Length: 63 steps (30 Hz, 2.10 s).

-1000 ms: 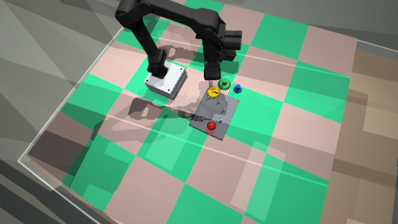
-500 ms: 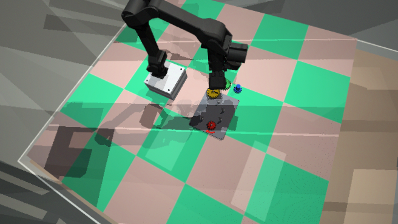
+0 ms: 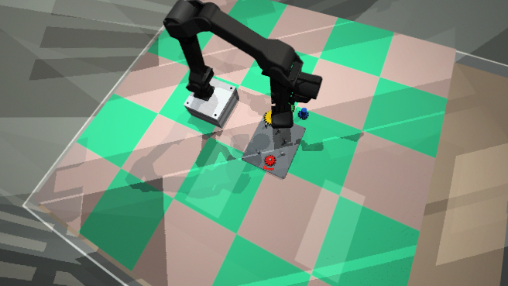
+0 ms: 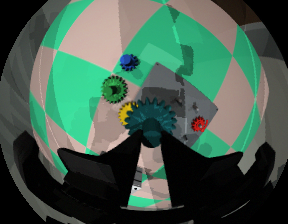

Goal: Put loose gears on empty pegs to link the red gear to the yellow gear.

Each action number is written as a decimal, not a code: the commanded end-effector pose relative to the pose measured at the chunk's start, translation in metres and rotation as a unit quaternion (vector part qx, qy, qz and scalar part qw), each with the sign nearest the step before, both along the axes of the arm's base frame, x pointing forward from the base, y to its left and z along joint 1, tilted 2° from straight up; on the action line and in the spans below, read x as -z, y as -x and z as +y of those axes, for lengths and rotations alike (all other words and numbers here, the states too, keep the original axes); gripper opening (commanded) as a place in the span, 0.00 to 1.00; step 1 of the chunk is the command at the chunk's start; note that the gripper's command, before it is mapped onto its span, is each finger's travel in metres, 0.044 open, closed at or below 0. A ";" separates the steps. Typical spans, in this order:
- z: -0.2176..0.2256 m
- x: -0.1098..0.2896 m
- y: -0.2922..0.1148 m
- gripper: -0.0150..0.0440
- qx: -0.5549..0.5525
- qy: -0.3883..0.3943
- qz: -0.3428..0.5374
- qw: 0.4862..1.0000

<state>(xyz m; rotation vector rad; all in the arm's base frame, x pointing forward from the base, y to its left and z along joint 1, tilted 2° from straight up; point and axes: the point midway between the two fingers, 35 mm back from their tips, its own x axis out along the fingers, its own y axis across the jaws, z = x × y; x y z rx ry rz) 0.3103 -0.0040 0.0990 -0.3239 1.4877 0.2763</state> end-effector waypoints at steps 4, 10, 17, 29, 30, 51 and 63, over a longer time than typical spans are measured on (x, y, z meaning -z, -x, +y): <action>-0.015 0.009 -0.011 0.25 -0.002 -0.002 0.004 1.000; -0.030 0.014 -0.019 0.25 -0.002 -0.001 0.004 1.000; -0.048 0.022 -0.027 0.25 -0.004 0.001 0.003 1.000; -0.082 0.035 -0.039 0.25 -0.007 0.003 0.003 1.000; -0.085 0.037 -0.040 0.25 -0.008 0.004 0.003 1.000; -0.104 0.039 -0.044 0.25 -0.009 0.005 0.003 1.000; -0.104 0.039 -0.044 0.25 -0.009 0.005 0.003 1.000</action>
